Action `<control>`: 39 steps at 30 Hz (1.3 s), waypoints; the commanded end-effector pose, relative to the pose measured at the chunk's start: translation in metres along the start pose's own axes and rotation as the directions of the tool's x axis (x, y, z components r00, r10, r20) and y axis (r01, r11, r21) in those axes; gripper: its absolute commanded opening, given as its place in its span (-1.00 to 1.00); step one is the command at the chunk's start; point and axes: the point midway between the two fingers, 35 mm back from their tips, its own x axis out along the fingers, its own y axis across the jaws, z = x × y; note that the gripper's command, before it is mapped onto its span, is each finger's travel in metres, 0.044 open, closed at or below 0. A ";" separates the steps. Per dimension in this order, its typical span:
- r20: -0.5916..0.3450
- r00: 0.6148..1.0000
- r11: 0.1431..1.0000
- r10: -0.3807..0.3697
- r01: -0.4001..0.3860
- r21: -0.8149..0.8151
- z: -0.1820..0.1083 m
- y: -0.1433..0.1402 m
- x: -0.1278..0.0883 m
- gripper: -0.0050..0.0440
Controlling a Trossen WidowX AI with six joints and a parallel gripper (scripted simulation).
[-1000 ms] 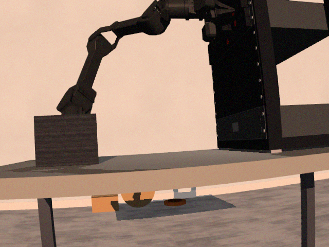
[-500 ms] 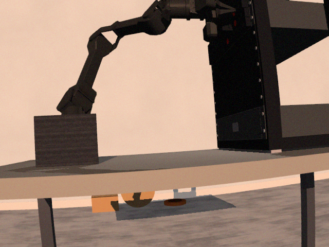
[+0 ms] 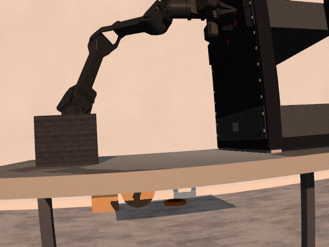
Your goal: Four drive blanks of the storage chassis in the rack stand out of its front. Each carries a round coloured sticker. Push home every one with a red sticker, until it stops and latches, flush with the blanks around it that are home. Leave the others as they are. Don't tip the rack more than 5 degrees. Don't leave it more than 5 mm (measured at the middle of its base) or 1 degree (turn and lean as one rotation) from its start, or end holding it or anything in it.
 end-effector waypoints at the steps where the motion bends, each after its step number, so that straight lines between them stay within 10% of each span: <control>1: 0.011 1.000 1.000 0.013 -0.013 0.002 0.002 0.003 0.003 -0.80; 28: 0.011 1.000 1.000 0.013 -0.013 0.002 0.003 0.002 0.004 -0.80; 39: 0.011 1.000 1.000 0.013 -0.013 0.002 0.003 0.002 -0.039 -0.80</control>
